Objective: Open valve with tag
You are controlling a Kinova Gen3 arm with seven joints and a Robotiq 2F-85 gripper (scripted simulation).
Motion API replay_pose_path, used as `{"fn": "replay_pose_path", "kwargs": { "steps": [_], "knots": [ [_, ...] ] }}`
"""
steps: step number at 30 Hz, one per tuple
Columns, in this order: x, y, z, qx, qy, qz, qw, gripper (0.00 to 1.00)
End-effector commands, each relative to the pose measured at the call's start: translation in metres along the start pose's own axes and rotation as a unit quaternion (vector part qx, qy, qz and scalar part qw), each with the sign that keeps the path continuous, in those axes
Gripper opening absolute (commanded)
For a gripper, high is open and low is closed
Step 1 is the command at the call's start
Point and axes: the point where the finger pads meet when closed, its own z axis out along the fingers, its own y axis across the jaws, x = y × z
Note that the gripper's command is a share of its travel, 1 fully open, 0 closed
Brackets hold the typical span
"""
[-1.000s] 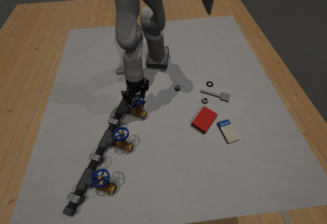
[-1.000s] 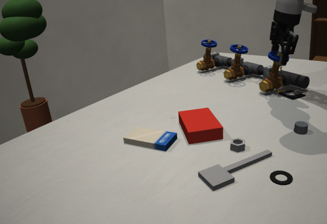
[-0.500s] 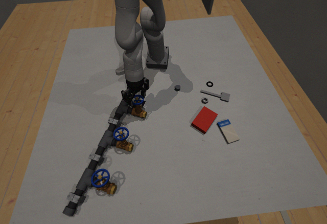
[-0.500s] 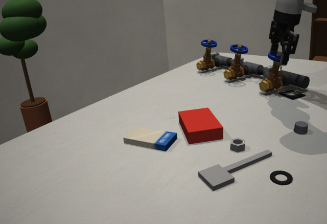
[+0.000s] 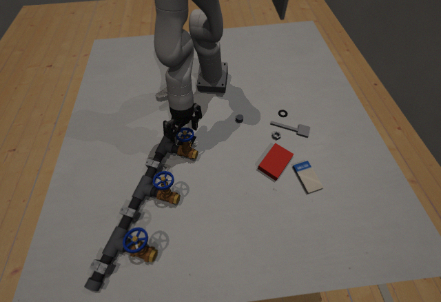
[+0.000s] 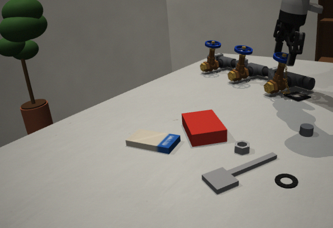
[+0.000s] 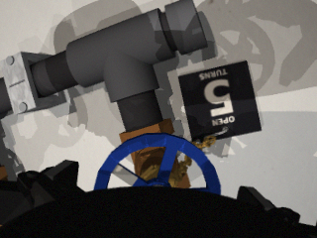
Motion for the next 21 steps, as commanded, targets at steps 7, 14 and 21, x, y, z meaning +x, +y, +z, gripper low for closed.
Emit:
{"fn": "replay_pose_path", "kwargs": {
  "steps": [7,14,21],
  "knots": [
    [0.0000,0.0000,0.0004,0.012,-0.006,0.000,1.000,1.00],
    [0.0000,0.0000,0.0004,0.012,-0.006,0.001,1.000,1.00],
    [0.0000,0.0000,0.0004,0.012,-0.006,0.007,1.000,1.00]
  ]
}}
